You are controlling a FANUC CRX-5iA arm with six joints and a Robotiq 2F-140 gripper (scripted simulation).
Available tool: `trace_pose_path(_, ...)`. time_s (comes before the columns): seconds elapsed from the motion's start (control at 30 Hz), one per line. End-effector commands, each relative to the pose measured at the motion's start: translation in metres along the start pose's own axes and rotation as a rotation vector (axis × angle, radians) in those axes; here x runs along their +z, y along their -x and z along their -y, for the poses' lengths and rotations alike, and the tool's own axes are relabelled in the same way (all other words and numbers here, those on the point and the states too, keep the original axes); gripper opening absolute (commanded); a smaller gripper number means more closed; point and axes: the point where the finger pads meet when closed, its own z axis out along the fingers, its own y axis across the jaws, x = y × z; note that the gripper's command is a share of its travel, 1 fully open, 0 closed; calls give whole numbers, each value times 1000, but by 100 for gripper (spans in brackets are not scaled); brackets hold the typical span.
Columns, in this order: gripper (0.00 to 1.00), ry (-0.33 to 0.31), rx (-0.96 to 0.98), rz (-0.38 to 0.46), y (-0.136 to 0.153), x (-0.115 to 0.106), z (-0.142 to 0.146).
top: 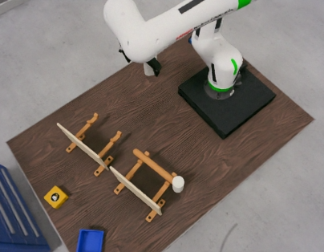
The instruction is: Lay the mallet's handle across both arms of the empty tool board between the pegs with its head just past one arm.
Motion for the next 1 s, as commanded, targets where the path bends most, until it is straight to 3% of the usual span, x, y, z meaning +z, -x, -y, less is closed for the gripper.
trace_pose_path(0.0,100,-1,0,1,0,-1,0)
trace_pose_path(0.6,100,-3,-11,3,3,-1,0)
trace_pose_path(0.97,100,-41,-390,56,113,-15,-42)
